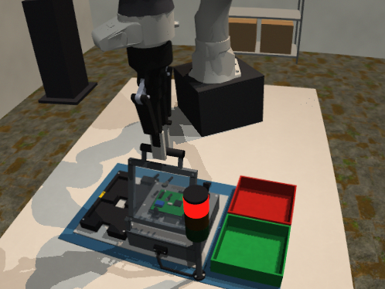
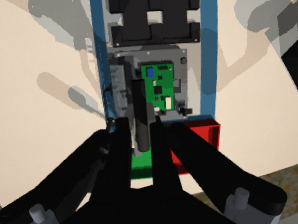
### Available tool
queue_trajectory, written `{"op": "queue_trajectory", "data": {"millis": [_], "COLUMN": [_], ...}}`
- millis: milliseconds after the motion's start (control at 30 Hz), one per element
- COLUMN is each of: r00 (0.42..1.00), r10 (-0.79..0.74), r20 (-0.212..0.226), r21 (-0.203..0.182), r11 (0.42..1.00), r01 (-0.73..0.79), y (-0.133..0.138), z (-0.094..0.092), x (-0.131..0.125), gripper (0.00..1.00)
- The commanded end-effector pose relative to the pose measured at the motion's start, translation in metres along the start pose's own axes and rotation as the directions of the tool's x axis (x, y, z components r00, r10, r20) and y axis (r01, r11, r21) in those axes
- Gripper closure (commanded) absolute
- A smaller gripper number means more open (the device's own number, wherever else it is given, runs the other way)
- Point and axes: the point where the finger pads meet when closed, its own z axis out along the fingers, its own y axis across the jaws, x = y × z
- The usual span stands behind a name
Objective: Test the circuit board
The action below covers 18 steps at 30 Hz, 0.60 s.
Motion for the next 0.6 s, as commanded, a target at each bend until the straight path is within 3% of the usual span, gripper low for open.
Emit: {"op": "queue_trajectory", "data": {"millis": [0, 533, 567], "r00": [1.0, 1.0, 1.0], "r10": [-0.001, -0.001, -0.001], "r20": [0.003, 0.003, 0.003], "r21": [0.028, 0.028, 0.028], "r11": [1.0, 1.0, 1.0], "r01": [0.0, 0.0, 0.0], "y": [-0.0102, -0.0102, -0.0102], "z": [-0.0044, -0.0044, -0.0044], "x": [-0.0004, -0.0004, -0.0004], "gripper": [1.0, 1.0, 0.84]}}
